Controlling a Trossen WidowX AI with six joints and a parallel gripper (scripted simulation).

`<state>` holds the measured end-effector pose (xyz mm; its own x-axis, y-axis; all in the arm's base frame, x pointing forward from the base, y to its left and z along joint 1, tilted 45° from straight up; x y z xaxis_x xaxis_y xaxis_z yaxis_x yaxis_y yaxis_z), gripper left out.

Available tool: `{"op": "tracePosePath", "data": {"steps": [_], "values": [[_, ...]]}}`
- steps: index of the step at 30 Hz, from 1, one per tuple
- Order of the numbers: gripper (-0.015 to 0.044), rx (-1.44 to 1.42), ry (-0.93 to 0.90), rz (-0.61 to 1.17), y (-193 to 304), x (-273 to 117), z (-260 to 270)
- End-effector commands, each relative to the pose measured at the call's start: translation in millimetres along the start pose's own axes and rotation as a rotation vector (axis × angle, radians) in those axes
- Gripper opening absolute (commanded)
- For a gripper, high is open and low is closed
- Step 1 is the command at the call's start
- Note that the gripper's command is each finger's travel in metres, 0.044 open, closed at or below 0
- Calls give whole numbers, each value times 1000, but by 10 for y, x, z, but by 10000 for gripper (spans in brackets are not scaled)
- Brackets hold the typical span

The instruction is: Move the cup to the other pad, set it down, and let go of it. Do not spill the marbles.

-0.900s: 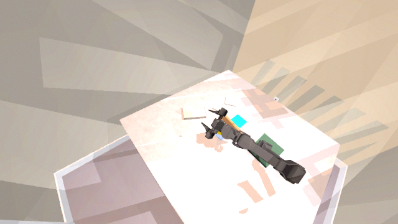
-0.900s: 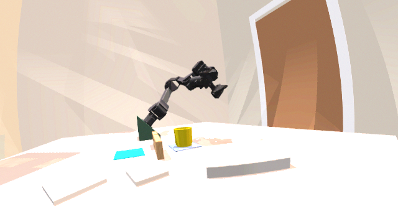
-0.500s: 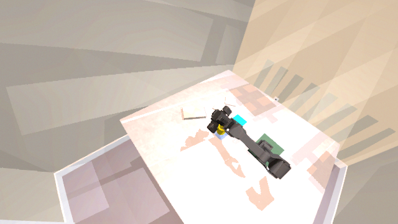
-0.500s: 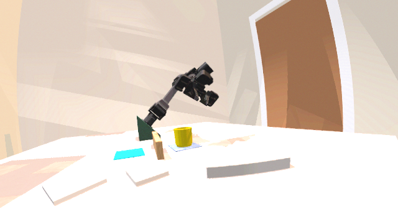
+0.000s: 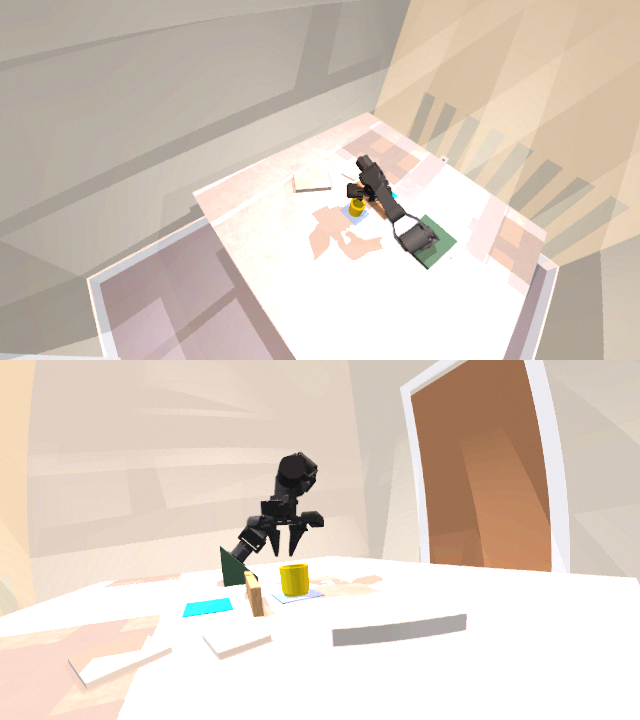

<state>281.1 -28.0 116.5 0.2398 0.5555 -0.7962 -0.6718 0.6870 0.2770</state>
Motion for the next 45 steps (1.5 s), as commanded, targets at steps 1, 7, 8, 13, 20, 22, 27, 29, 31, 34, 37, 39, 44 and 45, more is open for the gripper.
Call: {"op": "tracePosePath", "data": {"steps": [1,7,8,13,20,22,27,29,31,34,37,39,44,45], "values": [[167,291,-22,179,48,-28,-78],[167,291,-22,179,48,-28,-78],[167,291,-22,179,48,-28,-78],[167,291,-22,178,49,-12,-77],[167,291,-22,177,57,92,-69],[167,291,-22,177,61,125,-67],[167,291,-22,177,71,207,-61],[167,291,-22,177,76,240,-59],[167,291,-22,177,82,272,-57],[167,290,-22,177,90,321,-54],[167,290,-22,177,100,369,-52],[167,290,-23,177,107,400,-50],[167,290,-24,178,127,479,-47],[167,290,-24,178,131,495,-46]]}}
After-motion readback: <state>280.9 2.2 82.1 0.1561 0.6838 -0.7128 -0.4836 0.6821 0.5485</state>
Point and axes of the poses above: the point midway between the two fingers, 35 mm back from their tips, its own x axis out along the fingers, its own z axis across the jaws, y = z × x, the point moved 1 cm from there along -x, back along the fingers, and after that the axes turned 4 degrees about -x, right-handed, at the moved point
